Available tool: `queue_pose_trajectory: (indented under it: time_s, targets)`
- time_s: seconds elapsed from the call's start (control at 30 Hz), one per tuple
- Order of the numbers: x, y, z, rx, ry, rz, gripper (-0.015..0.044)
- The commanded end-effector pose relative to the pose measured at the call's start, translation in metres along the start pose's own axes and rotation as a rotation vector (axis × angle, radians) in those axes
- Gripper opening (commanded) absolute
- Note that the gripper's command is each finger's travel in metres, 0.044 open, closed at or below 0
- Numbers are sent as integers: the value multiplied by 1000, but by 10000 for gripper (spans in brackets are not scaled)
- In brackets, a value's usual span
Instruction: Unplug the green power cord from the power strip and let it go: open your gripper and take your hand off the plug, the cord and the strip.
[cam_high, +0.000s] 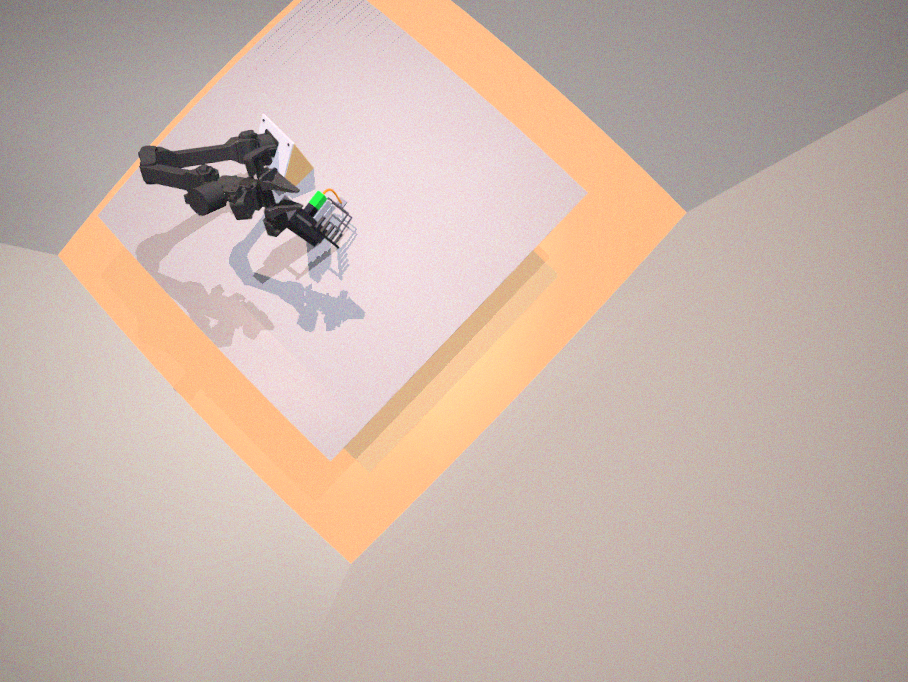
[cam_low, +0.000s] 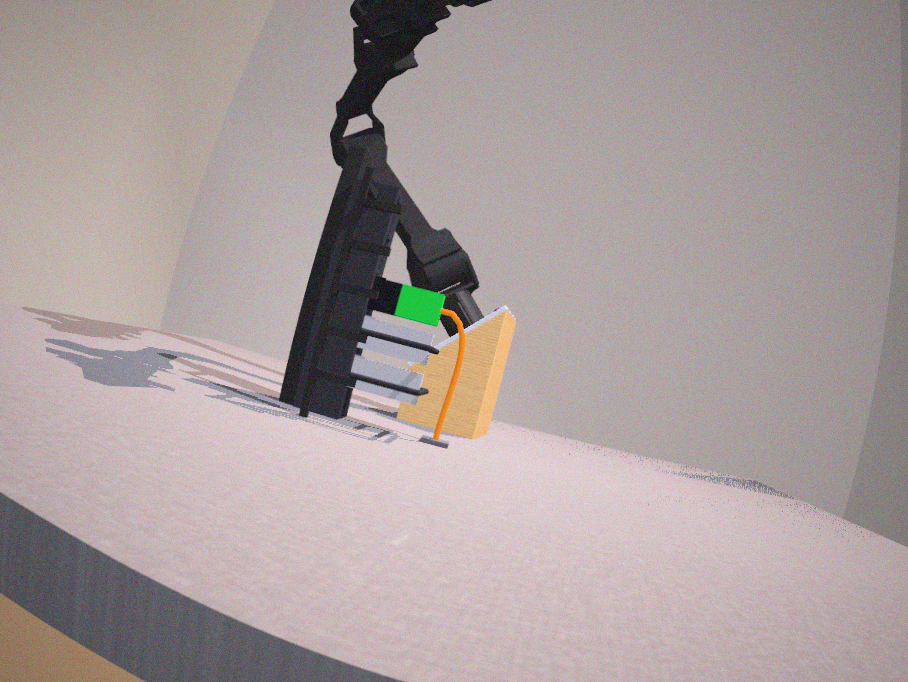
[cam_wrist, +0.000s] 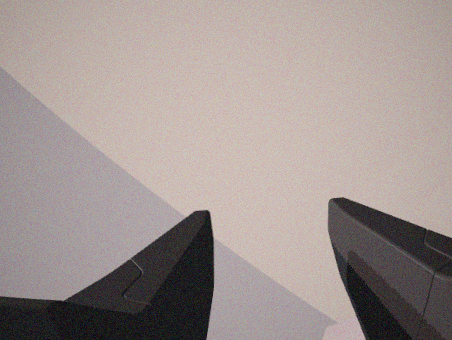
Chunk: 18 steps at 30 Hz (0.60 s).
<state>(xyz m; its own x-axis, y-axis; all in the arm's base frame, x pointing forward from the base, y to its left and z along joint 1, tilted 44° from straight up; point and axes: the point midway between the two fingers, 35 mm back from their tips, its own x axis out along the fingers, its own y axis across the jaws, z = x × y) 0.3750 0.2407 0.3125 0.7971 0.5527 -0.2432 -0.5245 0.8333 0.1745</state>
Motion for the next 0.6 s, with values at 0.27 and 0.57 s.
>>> queue_pose_trajectory:
  time_s: [0.27,0.57]
  targets:
    - [10,-54,-184,-526,744,-178,160]
    - [-63,-96,-290,-1097,1494,2,160]
